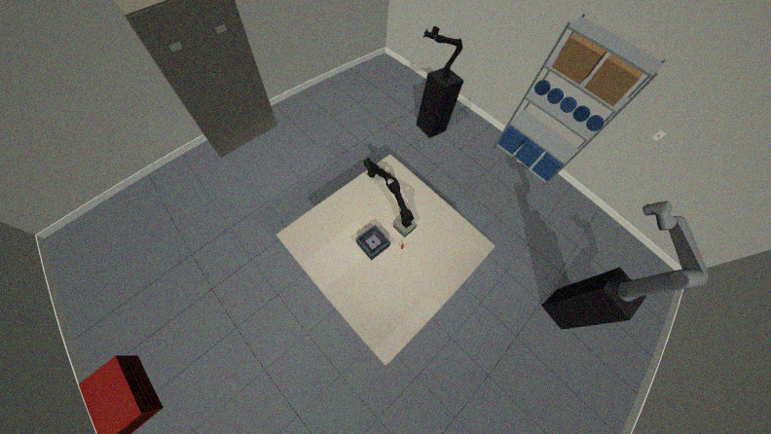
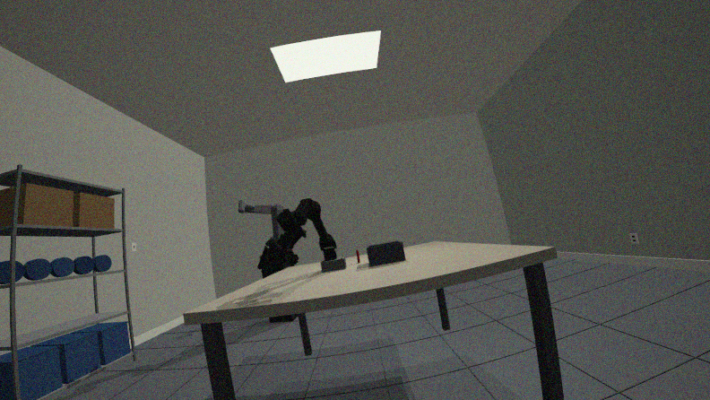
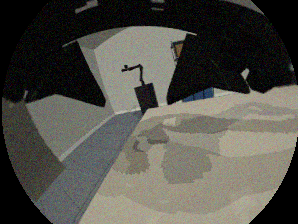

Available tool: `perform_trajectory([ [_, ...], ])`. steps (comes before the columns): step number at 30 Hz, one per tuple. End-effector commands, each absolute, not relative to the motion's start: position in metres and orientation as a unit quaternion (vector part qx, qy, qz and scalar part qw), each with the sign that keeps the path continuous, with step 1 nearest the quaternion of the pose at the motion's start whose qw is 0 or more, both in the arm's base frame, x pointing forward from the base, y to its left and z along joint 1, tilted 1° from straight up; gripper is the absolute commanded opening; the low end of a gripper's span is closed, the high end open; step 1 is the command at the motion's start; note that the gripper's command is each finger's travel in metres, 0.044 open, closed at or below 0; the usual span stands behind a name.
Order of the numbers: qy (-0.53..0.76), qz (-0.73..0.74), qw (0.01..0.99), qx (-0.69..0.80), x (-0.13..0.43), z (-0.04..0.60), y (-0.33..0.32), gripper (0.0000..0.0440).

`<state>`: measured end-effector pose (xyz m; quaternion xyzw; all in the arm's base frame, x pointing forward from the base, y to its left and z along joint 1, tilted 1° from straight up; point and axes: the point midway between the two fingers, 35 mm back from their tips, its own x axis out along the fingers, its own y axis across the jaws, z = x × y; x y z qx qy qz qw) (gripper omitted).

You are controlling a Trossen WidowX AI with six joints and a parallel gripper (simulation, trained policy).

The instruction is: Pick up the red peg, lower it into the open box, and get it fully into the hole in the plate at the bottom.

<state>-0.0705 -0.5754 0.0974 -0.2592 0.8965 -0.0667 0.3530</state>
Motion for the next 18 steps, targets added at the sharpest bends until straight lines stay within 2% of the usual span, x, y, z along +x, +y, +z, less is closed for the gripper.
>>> perform_trajectory([
  [1,0.893,-0.066,0.361,-0.261,-0.062,0.096,-0.573,0.0417],
  [4,0.879,-0.07,0.395,-0.258,-0.029,0.088,-0.559,0.0439],
  [18,0.791,-0.171,0.548,-0.21,0.17,0.098,-0.447,0.044],
])
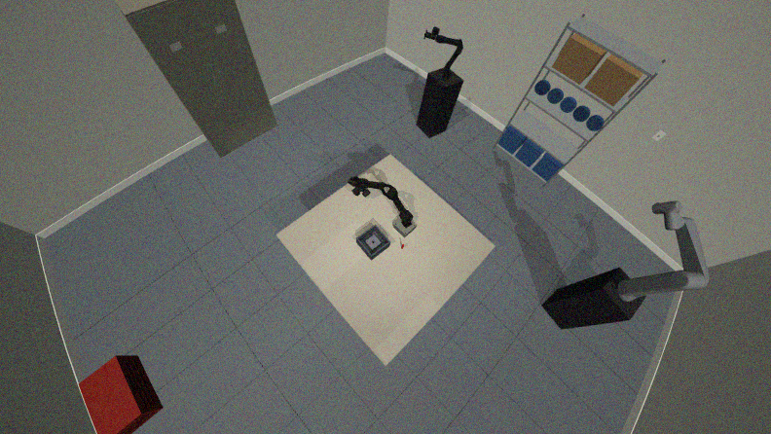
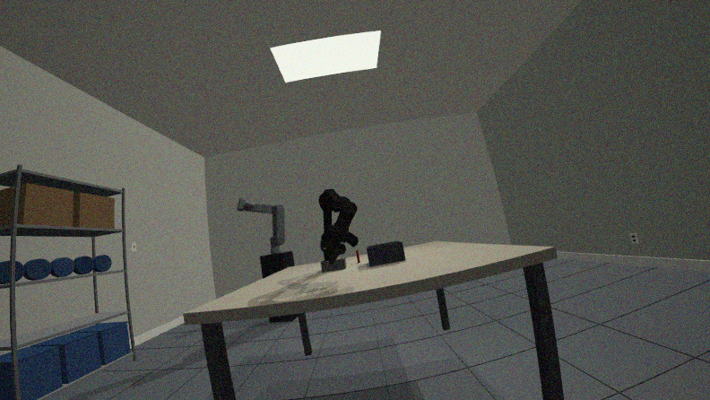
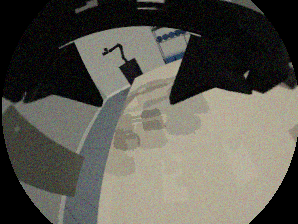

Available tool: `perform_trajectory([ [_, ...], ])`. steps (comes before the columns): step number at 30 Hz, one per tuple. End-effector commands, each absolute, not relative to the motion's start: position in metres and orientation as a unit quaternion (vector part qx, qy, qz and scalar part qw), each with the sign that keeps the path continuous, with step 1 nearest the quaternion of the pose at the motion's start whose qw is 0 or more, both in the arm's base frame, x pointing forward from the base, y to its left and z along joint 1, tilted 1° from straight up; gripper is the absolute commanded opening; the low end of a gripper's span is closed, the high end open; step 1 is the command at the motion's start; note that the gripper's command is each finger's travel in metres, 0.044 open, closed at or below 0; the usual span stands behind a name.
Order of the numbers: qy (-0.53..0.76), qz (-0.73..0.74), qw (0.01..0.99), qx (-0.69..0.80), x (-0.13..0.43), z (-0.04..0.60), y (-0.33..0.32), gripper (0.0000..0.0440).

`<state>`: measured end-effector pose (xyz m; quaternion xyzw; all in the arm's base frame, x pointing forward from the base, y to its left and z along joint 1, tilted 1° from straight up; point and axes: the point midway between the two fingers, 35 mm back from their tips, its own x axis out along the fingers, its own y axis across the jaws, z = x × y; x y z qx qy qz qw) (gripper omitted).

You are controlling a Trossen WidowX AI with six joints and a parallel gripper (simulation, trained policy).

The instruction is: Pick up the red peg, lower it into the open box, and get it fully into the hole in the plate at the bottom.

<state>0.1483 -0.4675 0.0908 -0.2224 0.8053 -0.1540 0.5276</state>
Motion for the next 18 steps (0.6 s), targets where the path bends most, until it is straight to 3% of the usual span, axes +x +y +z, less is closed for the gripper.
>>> perform_trajectory([
  [1,0.785,-0.176,0.557,-0.205,0.181,0.1,-0.437,0.044],
  [18,0.692,-0.241,0.674,-0.089,0.301,0.133,-0.239,0.044],
])
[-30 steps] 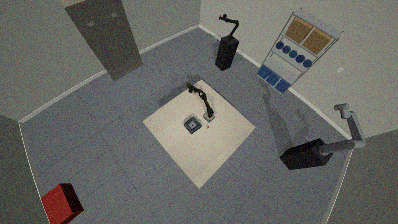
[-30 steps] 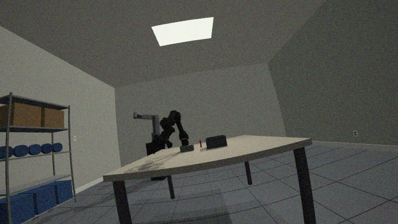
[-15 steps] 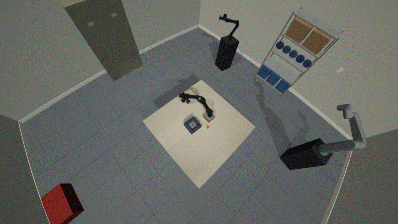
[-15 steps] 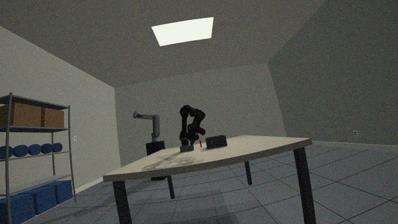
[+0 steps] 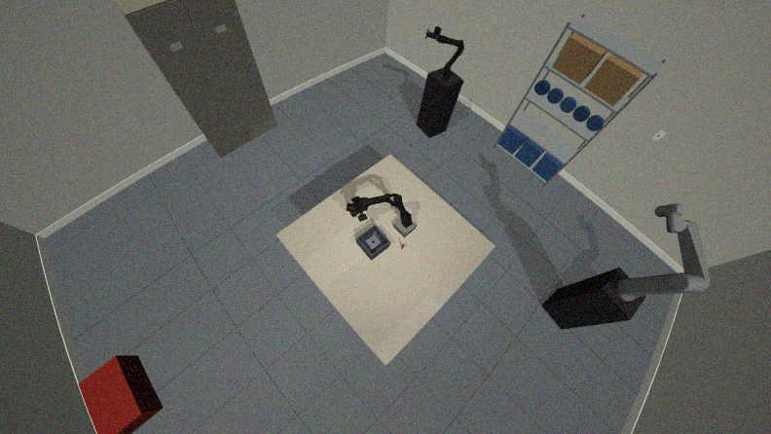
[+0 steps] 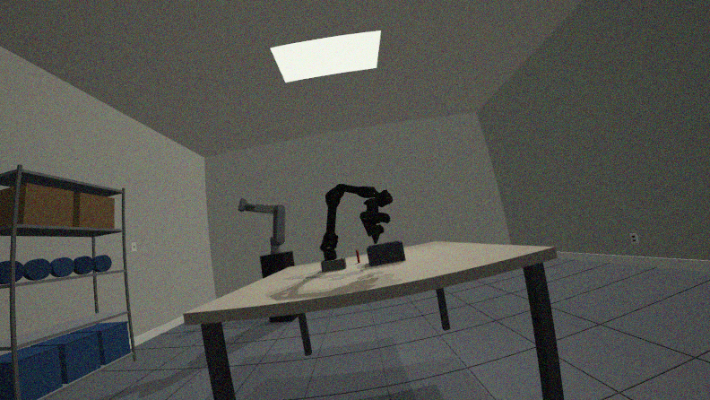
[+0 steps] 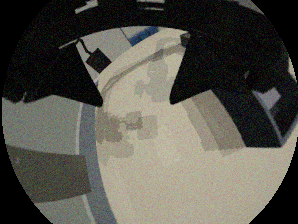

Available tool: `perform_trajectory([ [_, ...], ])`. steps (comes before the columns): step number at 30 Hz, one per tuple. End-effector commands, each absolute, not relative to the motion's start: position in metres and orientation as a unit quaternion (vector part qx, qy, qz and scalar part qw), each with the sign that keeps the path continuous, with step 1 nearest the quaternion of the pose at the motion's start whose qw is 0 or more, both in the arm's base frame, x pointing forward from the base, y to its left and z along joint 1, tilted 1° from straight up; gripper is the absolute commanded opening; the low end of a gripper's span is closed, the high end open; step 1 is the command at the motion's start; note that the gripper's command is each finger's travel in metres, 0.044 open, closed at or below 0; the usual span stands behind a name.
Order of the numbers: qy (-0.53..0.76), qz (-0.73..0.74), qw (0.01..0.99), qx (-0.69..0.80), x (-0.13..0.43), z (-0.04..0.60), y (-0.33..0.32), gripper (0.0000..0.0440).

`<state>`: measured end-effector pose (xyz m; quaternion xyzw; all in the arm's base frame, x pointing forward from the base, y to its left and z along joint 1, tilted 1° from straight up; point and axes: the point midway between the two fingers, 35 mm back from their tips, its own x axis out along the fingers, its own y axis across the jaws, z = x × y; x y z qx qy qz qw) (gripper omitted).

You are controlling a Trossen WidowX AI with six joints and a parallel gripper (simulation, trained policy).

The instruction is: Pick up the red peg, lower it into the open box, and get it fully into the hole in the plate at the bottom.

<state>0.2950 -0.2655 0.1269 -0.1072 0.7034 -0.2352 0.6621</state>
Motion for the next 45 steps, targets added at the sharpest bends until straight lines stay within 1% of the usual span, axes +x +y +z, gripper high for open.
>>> perform_trajectory([
  [1,0.688,-0.243,0.679,-0.08,0.304,0.134,-0.227,0.044],
  [6,0.672,-0.25,0.697,-0.037,0.312,0.141,-0.166,0.044],
  [11,0.662,-0.256,0.705,0.007,0.308,0.145,-0.108,0.044],
  [22,0.661,-0.275,0.692,0.093,0.268,0.148,-0.004,0.044],
  [32,0.671,-0.309,0.658,0.148,0.216,0.141,0.058,0.044],
  [45,0.677,-0.346,0.627,0.173,0.162,0.113,0.107,0.044],
])
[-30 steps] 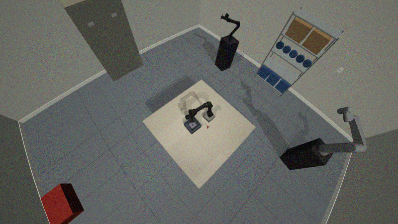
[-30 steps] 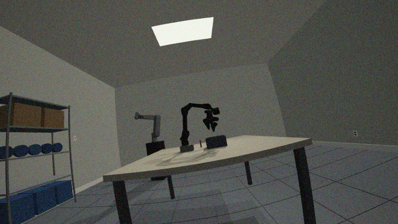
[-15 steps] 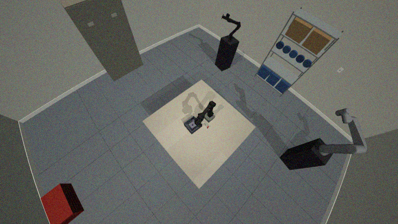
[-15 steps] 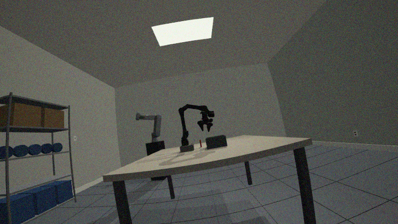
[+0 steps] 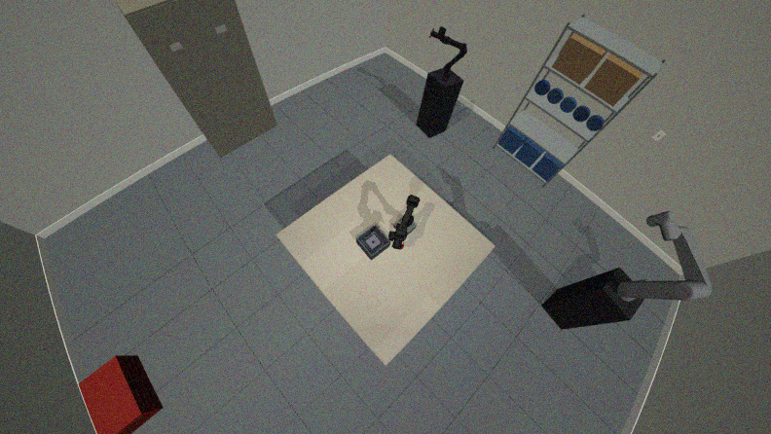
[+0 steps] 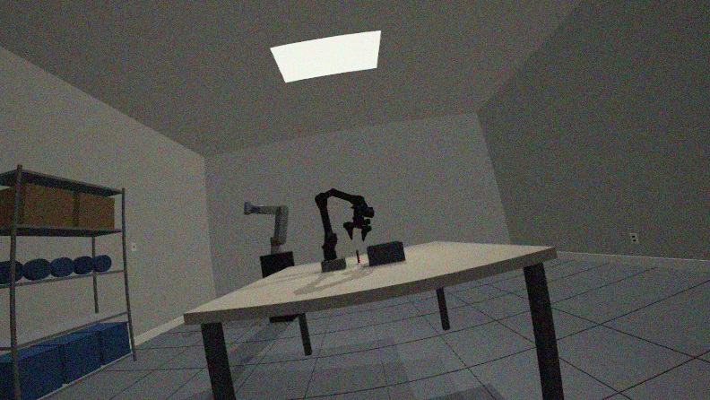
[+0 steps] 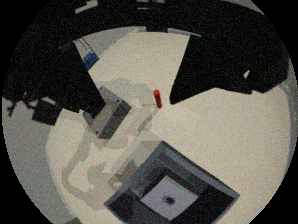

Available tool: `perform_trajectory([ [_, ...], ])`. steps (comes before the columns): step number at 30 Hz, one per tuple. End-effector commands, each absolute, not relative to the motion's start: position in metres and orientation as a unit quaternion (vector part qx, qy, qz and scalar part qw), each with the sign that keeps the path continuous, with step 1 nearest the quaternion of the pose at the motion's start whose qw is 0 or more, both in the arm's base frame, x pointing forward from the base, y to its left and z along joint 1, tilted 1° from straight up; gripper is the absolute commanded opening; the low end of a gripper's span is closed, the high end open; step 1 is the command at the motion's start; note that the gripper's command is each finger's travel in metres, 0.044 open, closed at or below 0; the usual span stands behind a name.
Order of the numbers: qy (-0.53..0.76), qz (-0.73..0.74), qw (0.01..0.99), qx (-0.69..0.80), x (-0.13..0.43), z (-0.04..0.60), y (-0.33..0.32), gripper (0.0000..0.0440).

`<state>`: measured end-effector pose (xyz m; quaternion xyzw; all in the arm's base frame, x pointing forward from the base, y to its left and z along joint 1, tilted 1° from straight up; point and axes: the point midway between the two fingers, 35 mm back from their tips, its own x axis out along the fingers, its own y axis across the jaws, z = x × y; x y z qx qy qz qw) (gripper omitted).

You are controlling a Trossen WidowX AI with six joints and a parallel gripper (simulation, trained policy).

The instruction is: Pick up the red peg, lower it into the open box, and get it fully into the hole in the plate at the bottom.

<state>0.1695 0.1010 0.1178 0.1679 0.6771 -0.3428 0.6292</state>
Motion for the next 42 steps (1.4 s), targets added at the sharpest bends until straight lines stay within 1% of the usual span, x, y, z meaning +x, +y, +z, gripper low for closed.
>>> perform_trajectory([
  [1,0.677,-0.346,0.626,0.173,0.16,0.11,0.11,0.044],
  [12,0.67,-0.33,0.641,0.174,0.148,0.071,0.132,0.044],
  [25,0.659,-0.296,0.668,0.182,0.151,0.014,0.143,0.044],
  [27,0.659,-0.292,0.669,0.181,0.152,0.007,0.143,0.0434],
  [28,0.659,-0.291,0.67,0.18,0.152,0.004,0.142,0.0423],
  [30,0.662,-0.29,0.668,0.178,0.151,-0.003,0.142,0.0382],
  [42,0.675,-0.312,0.649,0.161,0.143,-0.02,0.136,0.007],
])
